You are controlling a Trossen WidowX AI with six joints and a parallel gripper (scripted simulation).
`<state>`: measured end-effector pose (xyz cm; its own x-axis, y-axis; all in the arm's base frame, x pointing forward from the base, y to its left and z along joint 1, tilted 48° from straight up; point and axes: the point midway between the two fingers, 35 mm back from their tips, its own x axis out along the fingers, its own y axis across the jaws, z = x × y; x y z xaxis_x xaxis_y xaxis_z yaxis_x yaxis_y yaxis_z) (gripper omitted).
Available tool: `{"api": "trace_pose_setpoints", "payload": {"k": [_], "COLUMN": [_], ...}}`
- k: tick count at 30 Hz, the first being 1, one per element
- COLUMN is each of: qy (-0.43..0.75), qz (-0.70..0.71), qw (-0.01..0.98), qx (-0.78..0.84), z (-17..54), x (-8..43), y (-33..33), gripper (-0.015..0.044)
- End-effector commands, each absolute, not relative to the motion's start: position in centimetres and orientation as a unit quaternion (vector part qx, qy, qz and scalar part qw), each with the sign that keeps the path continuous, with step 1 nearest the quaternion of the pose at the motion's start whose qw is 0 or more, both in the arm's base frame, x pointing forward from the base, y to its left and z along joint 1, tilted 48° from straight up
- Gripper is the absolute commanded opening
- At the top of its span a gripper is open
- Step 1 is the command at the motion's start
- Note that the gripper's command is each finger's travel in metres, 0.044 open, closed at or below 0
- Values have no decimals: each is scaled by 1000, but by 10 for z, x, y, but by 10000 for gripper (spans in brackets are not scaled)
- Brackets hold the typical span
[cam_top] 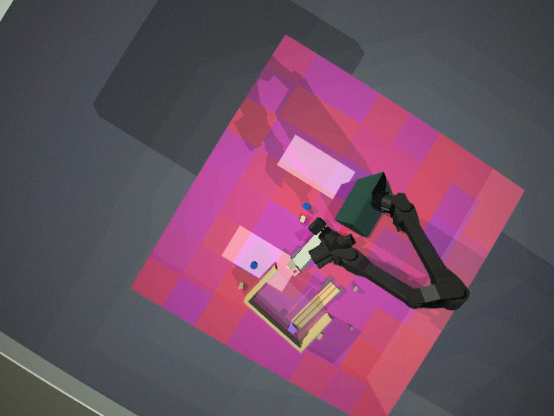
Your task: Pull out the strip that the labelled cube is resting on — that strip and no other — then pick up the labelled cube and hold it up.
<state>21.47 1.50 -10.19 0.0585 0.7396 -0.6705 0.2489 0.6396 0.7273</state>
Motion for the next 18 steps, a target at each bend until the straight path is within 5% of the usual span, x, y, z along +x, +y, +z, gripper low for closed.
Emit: {"api": "trace_pose_setpoints", "payload": {"k": [1, 14, 18], "qy": [668, 671, 671], "qz": [154, 137, 137], "qw": [600, 590, 590], "qx": [412, 427, 427], "z": [-102, -99, -98], "x": [229, 279, 295], "y": [11, -4, -8], "gripper": [105, 440, 440]}}
